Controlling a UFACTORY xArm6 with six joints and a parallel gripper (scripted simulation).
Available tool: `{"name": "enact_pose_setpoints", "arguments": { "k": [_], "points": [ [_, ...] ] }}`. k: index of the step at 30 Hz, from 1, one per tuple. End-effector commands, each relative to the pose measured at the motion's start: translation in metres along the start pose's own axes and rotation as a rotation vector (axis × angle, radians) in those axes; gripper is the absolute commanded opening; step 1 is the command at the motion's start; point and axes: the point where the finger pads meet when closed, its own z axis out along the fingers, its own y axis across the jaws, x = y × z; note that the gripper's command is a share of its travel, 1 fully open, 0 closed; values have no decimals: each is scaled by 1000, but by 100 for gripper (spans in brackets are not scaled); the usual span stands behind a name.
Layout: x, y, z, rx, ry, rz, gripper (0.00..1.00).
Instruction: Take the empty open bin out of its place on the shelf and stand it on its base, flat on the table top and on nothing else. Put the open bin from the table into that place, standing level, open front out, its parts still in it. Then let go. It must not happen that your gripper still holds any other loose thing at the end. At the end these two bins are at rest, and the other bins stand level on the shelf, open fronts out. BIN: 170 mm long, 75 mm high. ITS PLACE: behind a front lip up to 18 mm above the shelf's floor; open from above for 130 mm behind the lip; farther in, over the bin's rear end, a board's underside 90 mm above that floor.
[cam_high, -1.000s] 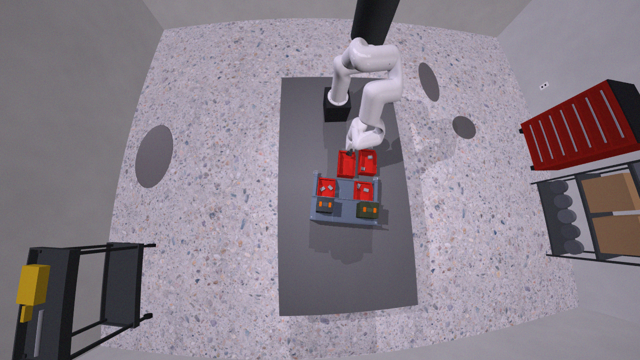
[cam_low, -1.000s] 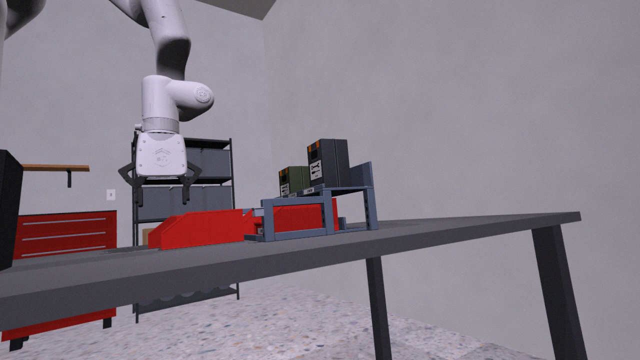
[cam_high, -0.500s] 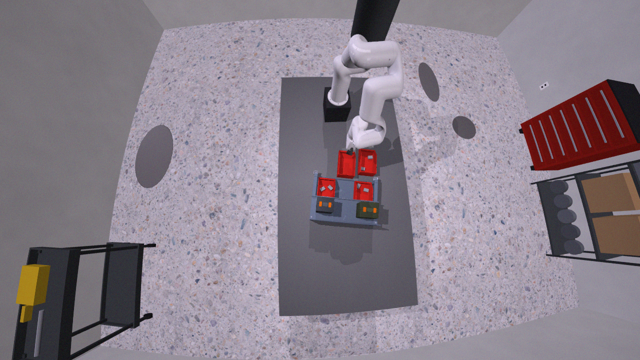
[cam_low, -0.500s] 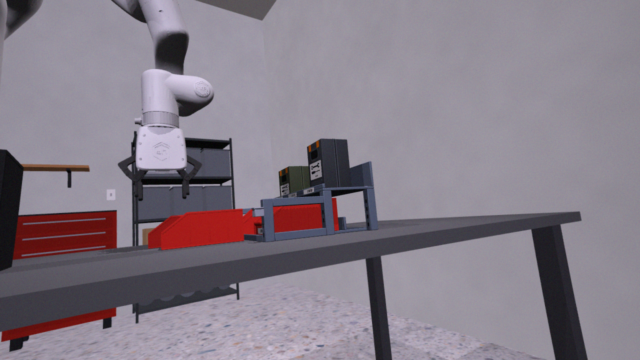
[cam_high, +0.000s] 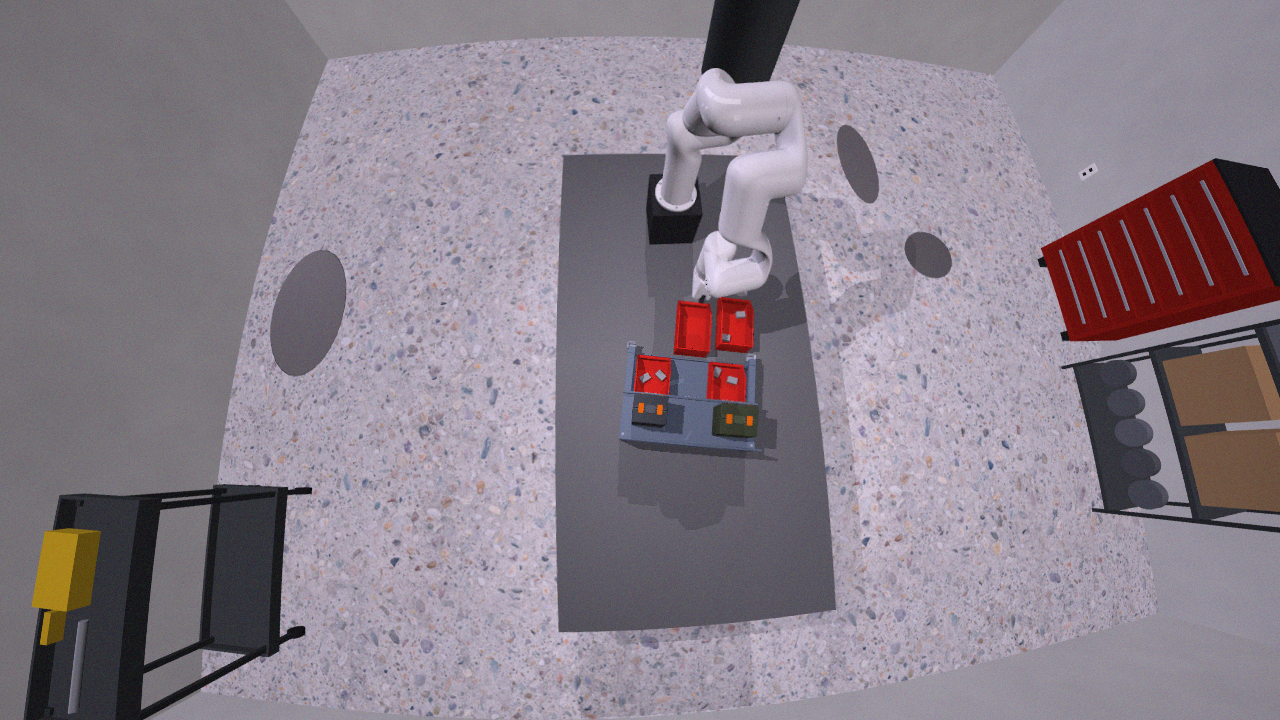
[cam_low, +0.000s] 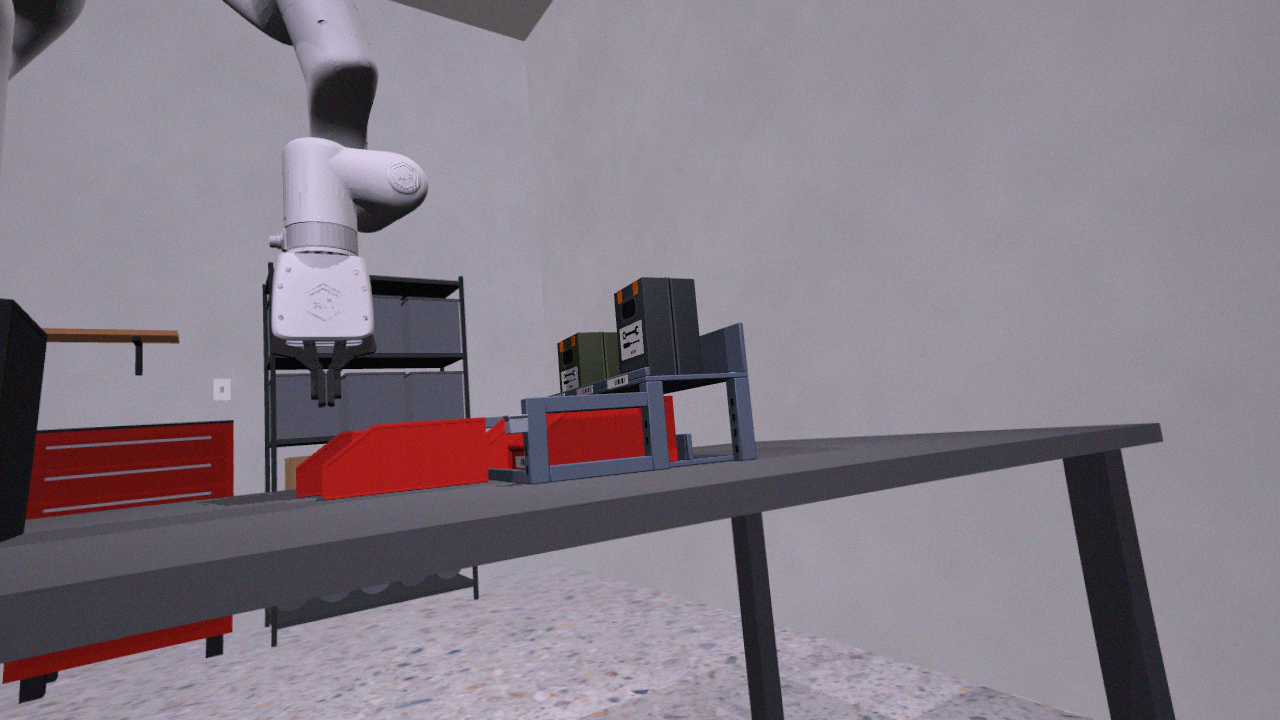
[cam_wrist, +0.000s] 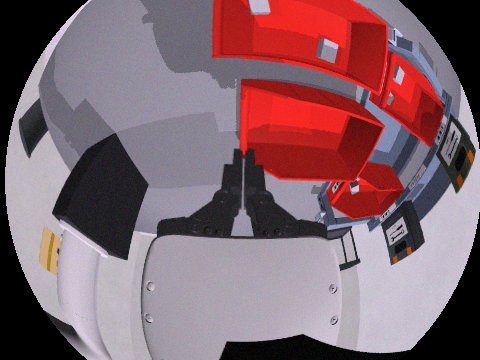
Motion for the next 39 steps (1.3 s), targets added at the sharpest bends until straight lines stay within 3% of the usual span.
{"name": "enact_pose_setpoints", "arguments": {
  "k": [1,25,32,35,36,39],
  "points": [
    [0,1,-1,-2,1,0,0],
    [0,3,-1,-2,1,30,0],
    [-10,25,-12,-2,0,383,0],
    [-12,29,-15,-2,2,421,0],
    [-15,35,-18,-2,2,554,0],
    [-24,50,-27,-2,13,674,0]
  ]
}}
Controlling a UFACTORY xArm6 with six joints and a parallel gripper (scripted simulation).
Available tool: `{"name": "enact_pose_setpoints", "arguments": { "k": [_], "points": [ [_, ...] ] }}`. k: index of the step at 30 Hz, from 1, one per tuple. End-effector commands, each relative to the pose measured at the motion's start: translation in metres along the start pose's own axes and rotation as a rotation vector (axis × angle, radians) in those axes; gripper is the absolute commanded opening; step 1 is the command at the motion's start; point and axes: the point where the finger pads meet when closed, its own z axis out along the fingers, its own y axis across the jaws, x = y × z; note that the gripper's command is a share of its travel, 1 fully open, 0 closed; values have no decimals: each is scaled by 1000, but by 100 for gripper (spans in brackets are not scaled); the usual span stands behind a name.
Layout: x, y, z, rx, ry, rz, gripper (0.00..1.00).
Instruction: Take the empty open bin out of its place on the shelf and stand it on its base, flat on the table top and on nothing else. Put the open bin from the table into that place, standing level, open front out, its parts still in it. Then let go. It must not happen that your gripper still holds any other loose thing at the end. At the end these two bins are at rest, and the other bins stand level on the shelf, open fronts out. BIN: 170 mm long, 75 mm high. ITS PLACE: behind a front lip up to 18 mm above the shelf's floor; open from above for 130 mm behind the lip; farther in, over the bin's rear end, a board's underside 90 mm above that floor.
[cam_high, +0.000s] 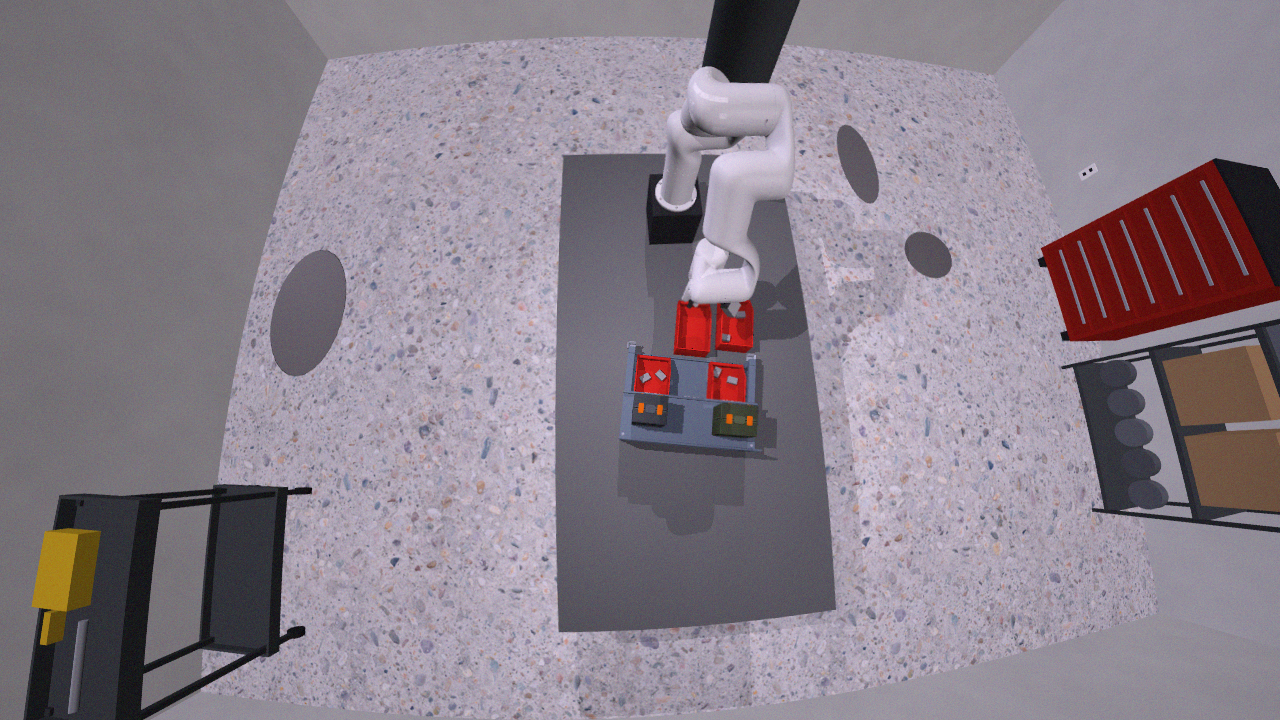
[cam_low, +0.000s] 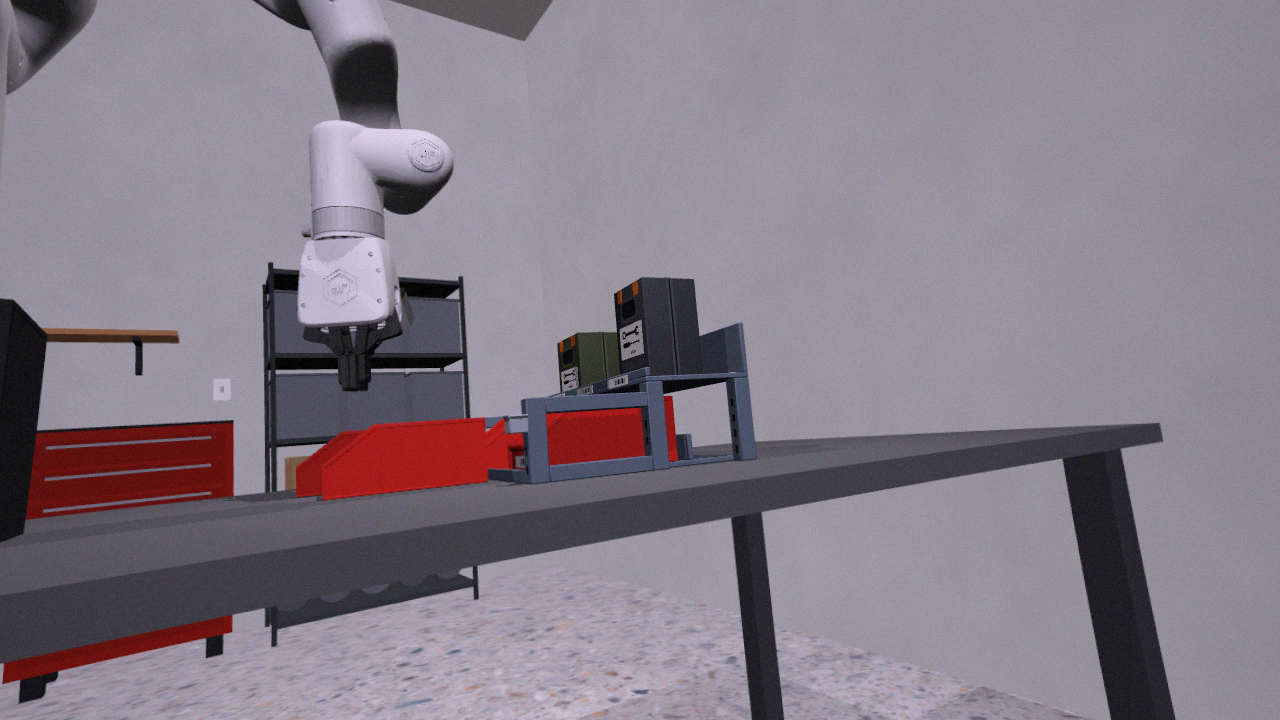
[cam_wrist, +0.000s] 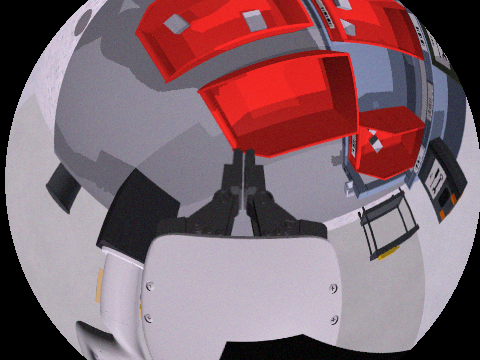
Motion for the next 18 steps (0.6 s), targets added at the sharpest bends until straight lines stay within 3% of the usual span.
{"name": "enact_pose_setpoints", "arguments": {
  "k": [1,8,13,14,16,17,18],
  "points": [
    [-1,30,-16,-11,-13,279,0],
    [-7,60,-34,-11,11,599,0],
    [-8,64,-37,-11,17,733,0],
    [-8,65,-38,-11,16,860,0],
    [-8,65,-38,-11,13,932,0],
    [-8,65,-38,-12,10,970,26],
    [-8,65,-38,-13,6,1010,26]
  ]
}}
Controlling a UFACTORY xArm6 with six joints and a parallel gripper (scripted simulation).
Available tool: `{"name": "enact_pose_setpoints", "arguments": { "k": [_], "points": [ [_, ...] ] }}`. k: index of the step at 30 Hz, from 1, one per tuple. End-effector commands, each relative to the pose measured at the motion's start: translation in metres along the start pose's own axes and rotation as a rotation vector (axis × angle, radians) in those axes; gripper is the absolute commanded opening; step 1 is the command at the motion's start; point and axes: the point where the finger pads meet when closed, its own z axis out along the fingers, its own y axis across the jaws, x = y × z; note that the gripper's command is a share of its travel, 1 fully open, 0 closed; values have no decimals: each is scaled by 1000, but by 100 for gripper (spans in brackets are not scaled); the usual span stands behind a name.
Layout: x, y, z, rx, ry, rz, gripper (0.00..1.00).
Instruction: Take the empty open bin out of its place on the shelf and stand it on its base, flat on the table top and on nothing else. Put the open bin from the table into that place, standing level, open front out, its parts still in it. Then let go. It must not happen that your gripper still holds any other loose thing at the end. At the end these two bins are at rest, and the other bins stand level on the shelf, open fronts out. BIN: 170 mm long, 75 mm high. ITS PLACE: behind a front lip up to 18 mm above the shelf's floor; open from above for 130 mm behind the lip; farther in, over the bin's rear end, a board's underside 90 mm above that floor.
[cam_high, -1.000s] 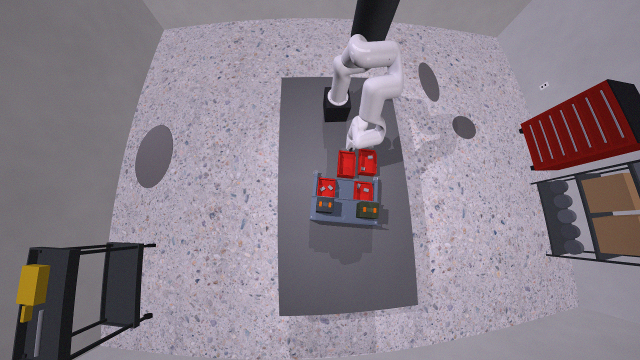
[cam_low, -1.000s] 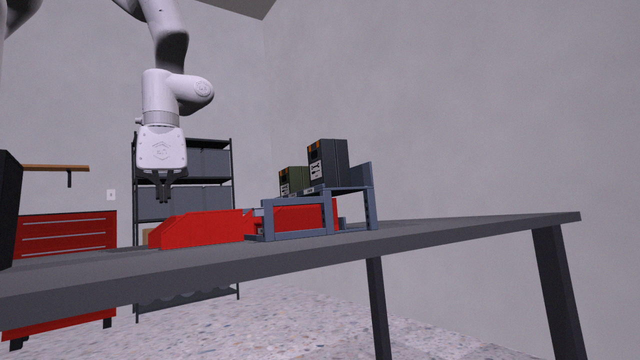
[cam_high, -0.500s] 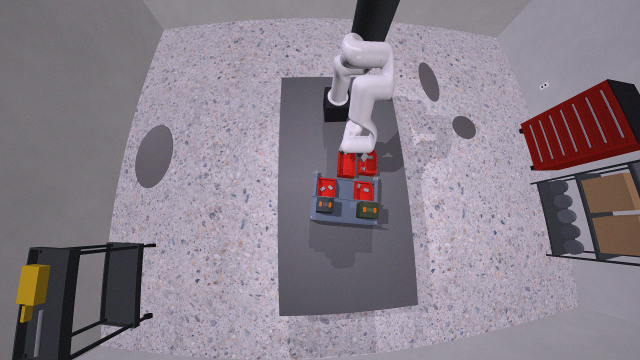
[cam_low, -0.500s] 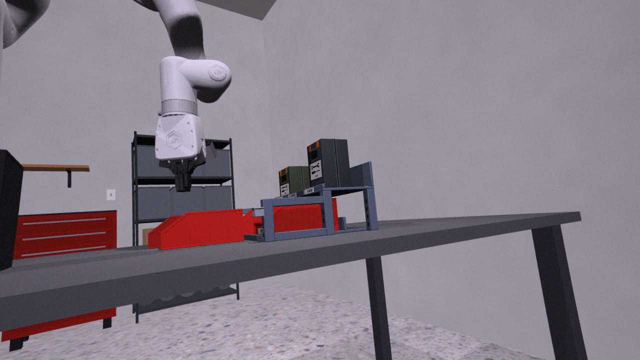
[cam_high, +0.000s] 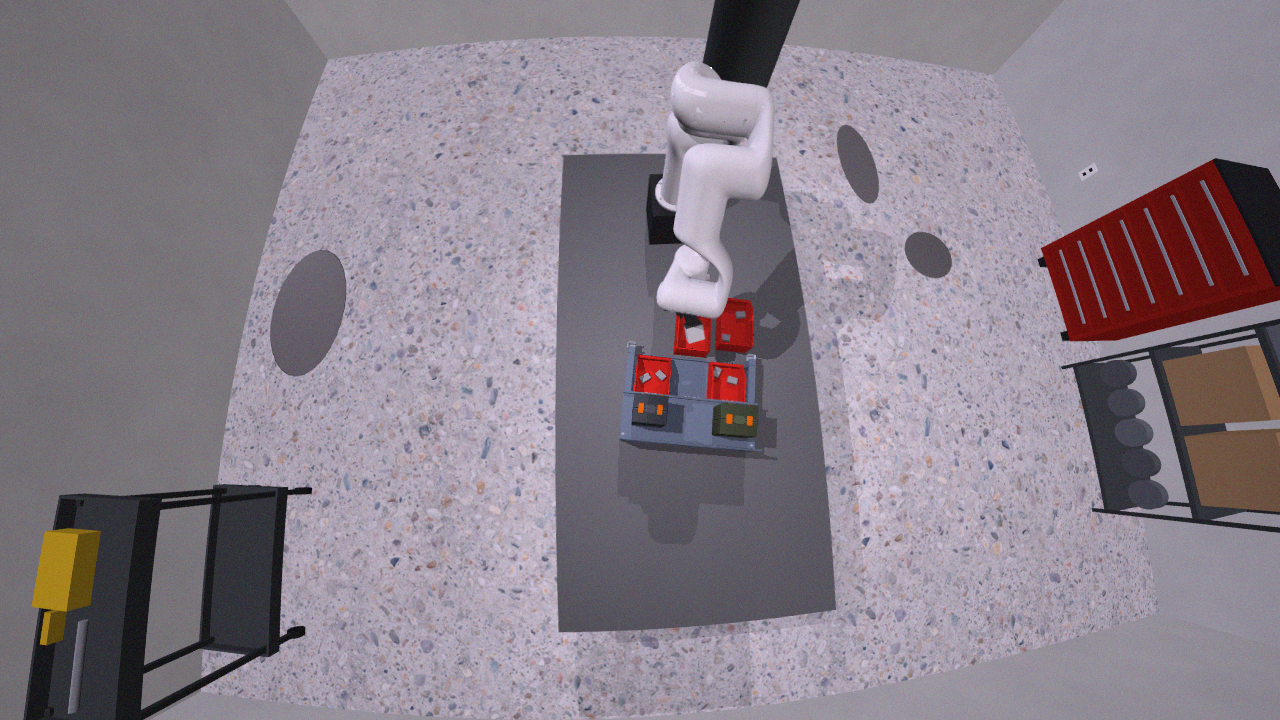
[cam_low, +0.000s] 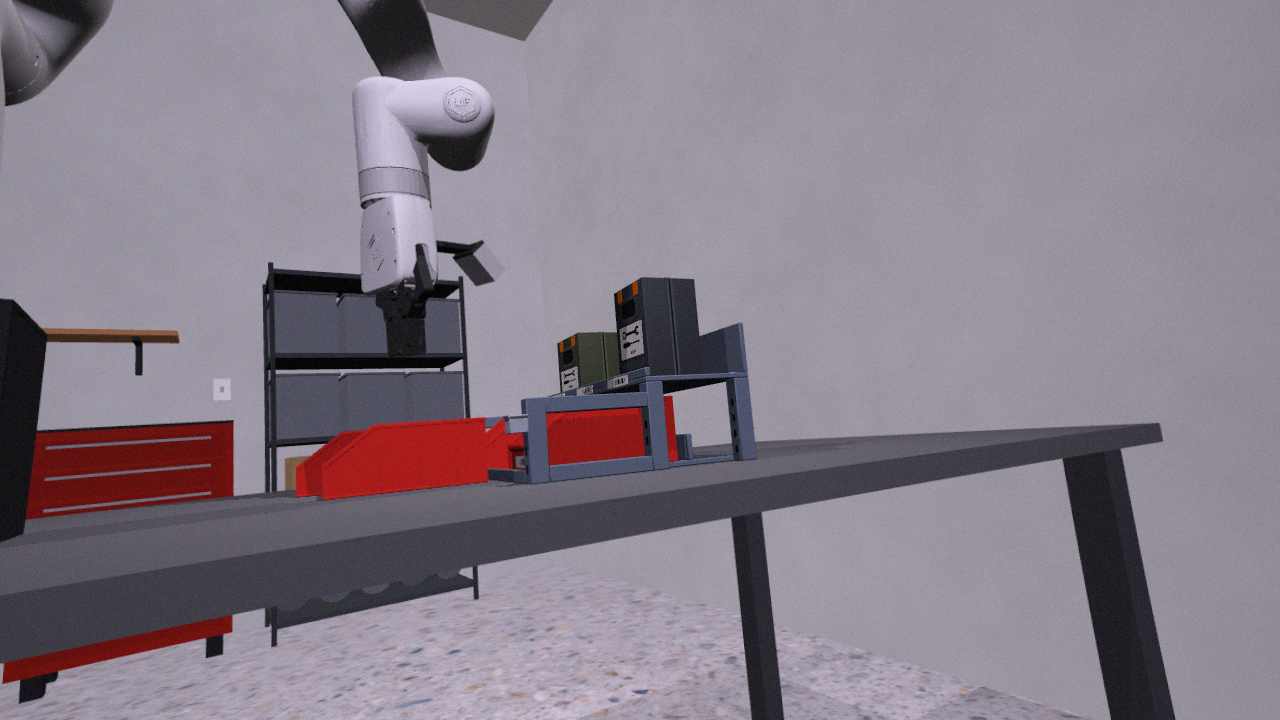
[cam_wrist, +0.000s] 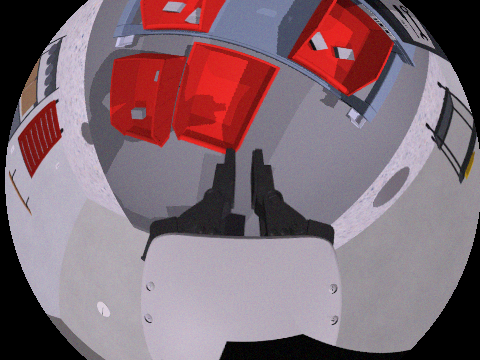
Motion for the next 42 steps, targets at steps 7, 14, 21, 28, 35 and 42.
{"name": "enact_pose_setpoints", "arguments": {
  "k": [7,14,21,28,35,42],
  "points": [
    [2,2,-2,-74,-46,352,26],
    [2,2,-2,-74,-46,352,26],
    [2,2,-2,-74,-46,352,26],
    [2,2,-2,-74,-46,352,26],
    [2,2,-2,-74,-46,352,26],
    [2,2,0,-74,-47,352,26]
  ]
}}
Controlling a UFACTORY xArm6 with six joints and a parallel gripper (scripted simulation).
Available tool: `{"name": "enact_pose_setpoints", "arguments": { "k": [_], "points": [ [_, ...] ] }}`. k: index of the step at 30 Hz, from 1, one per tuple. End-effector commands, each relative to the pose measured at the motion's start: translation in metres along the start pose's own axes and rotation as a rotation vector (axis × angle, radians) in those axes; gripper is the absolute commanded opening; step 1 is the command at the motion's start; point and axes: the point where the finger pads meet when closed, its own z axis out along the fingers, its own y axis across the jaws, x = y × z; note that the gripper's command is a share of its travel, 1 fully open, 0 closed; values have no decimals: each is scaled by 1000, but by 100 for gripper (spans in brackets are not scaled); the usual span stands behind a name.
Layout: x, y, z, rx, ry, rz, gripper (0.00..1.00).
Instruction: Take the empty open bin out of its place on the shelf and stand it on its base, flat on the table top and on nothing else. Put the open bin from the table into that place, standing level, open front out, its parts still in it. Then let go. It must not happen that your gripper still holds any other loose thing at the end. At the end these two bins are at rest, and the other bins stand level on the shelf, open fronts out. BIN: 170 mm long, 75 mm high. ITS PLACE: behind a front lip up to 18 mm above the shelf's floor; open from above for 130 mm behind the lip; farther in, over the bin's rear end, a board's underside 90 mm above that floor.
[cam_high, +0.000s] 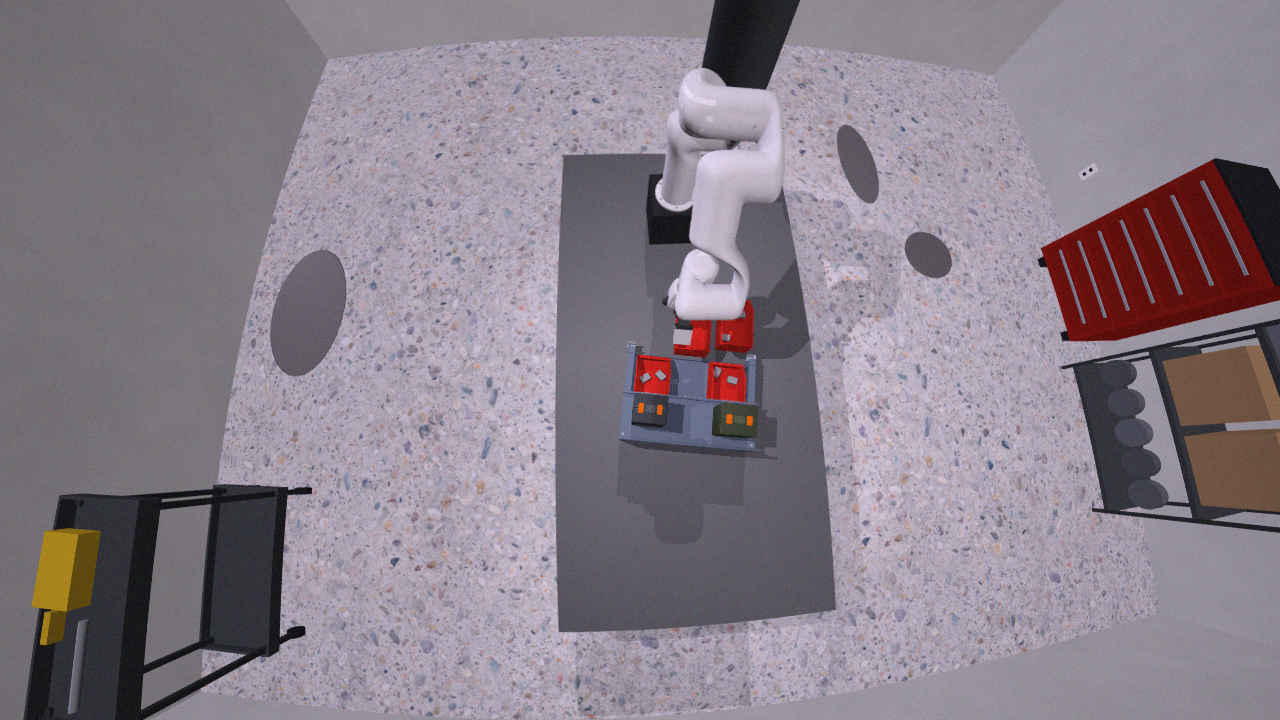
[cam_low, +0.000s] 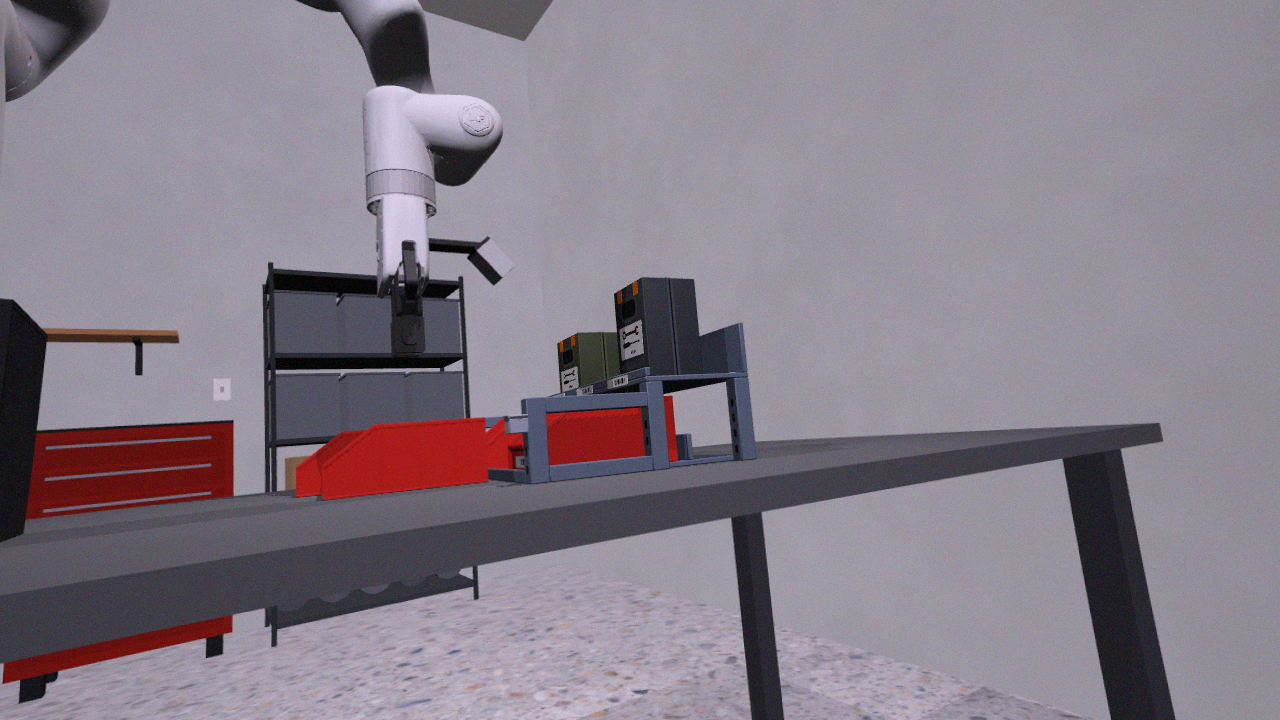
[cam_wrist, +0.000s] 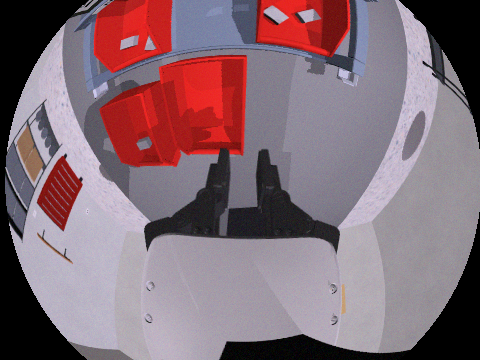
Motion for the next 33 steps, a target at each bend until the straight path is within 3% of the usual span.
{"name": "enact_pose_setpoints", "arguments": {
  "k": [1,33],
  "points": [
    [1,0,1,0,3,0,26],
    [2,-1,51,0,2,0,26]
  ]
}}
